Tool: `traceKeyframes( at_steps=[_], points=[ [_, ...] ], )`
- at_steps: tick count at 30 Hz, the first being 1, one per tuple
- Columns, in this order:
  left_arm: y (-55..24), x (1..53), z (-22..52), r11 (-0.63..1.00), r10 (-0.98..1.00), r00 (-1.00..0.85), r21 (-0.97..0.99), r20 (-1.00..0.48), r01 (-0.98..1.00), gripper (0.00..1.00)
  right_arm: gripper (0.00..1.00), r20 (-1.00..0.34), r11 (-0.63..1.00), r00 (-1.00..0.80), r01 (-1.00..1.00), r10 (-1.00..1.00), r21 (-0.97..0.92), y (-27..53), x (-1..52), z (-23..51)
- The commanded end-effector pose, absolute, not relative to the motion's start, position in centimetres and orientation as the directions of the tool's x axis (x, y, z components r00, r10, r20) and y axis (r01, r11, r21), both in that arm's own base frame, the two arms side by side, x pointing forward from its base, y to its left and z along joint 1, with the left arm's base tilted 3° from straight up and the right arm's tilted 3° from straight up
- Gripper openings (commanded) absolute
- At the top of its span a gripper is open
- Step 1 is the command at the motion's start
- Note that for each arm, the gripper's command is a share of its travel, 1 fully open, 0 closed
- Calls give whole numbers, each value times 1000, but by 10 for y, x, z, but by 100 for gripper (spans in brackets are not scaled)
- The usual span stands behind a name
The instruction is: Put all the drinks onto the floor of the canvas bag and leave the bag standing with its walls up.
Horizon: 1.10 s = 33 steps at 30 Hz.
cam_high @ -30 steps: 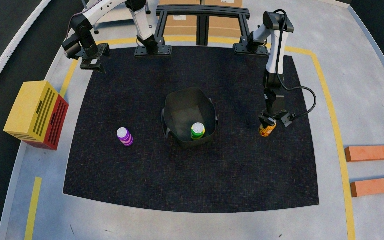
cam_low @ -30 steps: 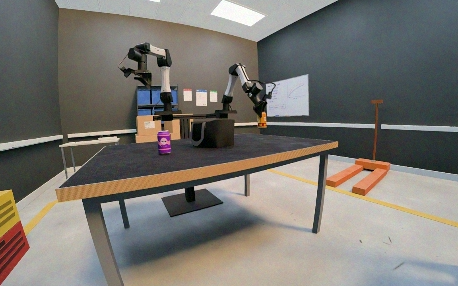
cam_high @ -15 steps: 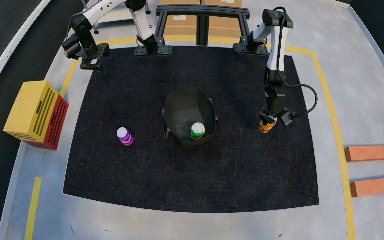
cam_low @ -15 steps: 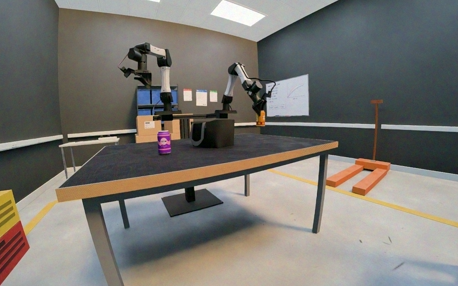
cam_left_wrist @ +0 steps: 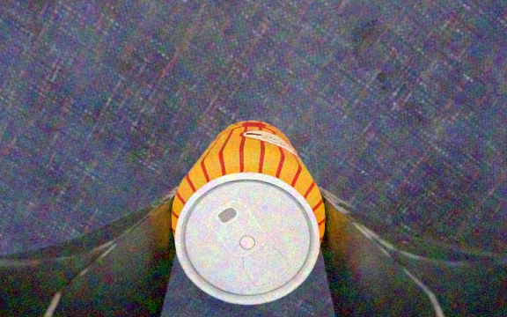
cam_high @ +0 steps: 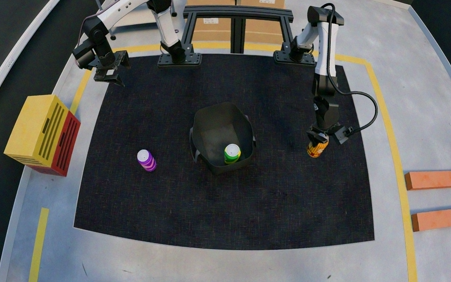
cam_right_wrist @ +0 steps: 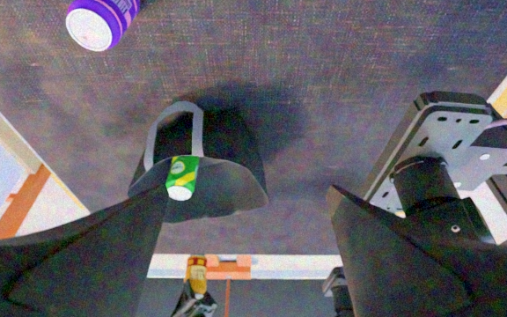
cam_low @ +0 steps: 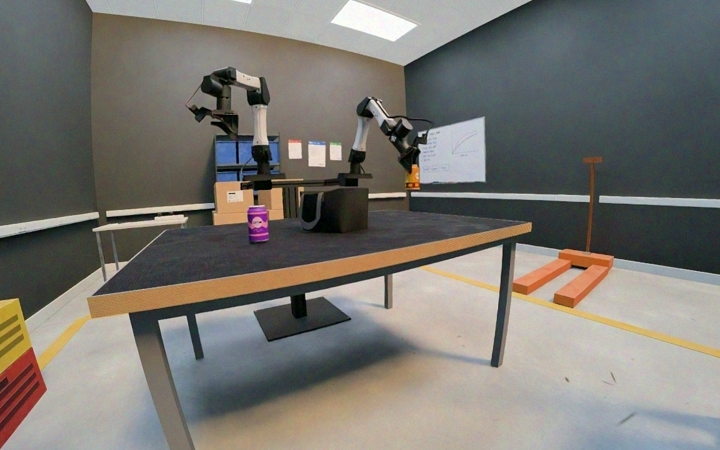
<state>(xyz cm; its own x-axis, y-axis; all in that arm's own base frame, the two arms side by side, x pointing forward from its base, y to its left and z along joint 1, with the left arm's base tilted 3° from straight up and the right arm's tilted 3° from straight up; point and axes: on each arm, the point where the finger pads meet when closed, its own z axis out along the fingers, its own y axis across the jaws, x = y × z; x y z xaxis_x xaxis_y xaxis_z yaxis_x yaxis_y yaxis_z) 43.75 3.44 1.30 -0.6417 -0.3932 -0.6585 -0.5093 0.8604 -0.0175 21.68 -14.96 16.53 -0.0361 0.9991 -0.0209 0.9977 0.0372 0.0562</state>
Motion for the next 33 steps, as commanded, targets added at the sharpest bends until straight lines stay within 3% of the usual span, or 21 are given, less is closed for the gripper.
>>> traceKeyframes(
  at_steps=[1,18,33],
  points=[
    [34,453,50,859,-387,-555,-69,-736,-507,74,100,-77,33,-25,994,997,102,-156,223,178],
    [34,446,44,859,-386,-564,-63,-730,-508,74,100,-77,33,-25,994,997,102,-156,223,178],
    [32,452,83,855,-395,-554,-72,-732,-514,74,100,-77,33,-25,994,997,102,-156,223,178]
  ],
)
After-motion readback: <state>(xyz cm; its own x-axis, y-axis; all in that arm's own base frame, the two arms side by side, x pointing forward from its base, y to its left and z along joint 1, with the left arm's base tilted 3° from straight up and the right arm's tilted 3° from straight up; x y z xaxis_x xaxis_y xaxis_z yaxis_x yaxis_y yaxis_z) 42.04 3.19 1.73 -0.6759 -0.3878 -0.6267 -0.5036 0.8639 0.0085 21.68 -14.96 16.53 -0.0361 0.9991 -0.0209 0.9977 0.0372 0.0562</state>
